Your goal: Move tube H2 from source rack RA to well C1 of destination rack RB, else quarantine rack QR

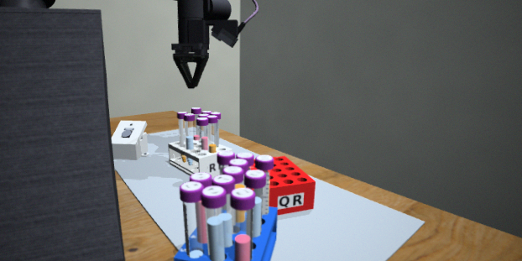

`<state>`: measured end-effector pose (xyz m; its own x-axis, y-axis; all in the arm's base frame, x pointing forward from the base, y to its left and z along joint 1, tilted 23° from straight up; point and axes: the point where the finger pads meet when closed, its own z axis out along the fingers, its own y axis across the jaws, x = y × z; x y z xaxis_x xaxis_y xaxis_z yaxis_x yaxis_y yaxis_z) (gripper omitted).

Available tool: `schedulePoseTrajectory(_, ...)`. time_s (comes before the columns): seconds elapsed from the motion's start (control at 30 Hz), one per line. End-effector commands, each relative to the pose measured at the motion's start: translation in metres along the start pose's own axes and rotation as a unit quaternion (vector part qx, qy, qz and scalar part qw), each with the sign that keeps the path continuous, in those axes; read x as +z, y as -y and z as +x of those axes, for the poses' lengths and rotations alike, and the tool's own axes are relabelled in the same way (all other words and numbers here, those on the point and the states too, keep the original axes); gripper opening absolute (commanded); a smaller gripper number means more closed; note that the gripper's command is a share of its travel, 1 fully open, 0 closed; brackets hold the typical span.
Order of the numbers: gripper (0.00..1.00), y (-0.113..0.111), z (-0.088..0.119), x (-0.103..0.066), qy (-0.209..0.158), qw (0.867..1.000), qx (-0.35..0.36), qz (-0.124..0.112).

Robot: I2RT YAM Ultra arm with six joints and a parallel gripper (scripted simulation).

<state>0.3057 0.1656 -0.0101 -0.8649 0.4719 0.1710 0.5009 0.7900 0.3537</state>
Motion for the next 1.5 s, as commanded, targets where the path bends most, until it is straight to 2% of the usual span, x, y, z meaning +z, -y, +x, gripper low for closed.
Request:
schedulePoseTrajectory(0.0,0.30,-0.006,-0.004,-0.023,0.005,1.000,-0.003,-0.009)
schedulePoseTrajectory(0.23,0.30,-0.006,-0.004,-0.030,0.006,1.000,-0.003,-0.009)
schedulePoseTrajectory(0.3,0.30,0.001,0.001,-0.019,-0.002,1.000,0.001,0.003)
schedulePoseTrajectory(0.33,0.00,0.001,-0.005,-0.021,-0.005,1.000,-0.014,0.001)
schedulePoseTrajectory(0.4,0.00,0.007,-0.009,-0.018,-0.006,0.999,-0.047,0.003)
schedulePoseTrajectory(0.47,0.00,0.021,-0.005,-0.012,-0.018,0.997,-0.074,0.011)
schedulePoseTrajectory(0.57,0.00,0.028,-0.011,-0.010,-0.012,0.992,-0.122,0.005)
schedulePoseTrajectory(0.67,0.00,0.031,-0.013,-0.009,-0.013,0.993,-0.121,0.006)
schedulePoseTrajectory(0.7,0.00,0.016,-0.024,-0.023,0.012,0.991,-0.134,-0.012)
schedulePoseTrajectory(0.73,0.00,0.030,-0.018,-0.015,-0.002,0.992,-0.127,-0.002)
schedulePoseTrajectory(0.8,0.00,0.042,-0.018,-0.007,-0.013,0.993,-0.121,0.006)
schedulePoseTrajectory(1.17,0.00,0.073,-0.033,-0.003,-0.013,0.993,-0.121,0.005)
schedulePoseTrajectory(1.23,0.00,0.073,-0.033,-0.003,-0.013,0.993,-0.121,0.005)
schedulePoseTrajectory(1.27,0.00,0.063,-0.044,-0.016,0.011,0.991,-0.133,-0.008)
schedulePoseTrajectory(1.33,0.00,0.081,-0.037,-0.004,-0.011,0.992,-0.122,0.003)
schedulePoseTrajectory(1.47,0.00,0.094,-0.042,-0.001,-0.013,0.993,-0.121,0.006)
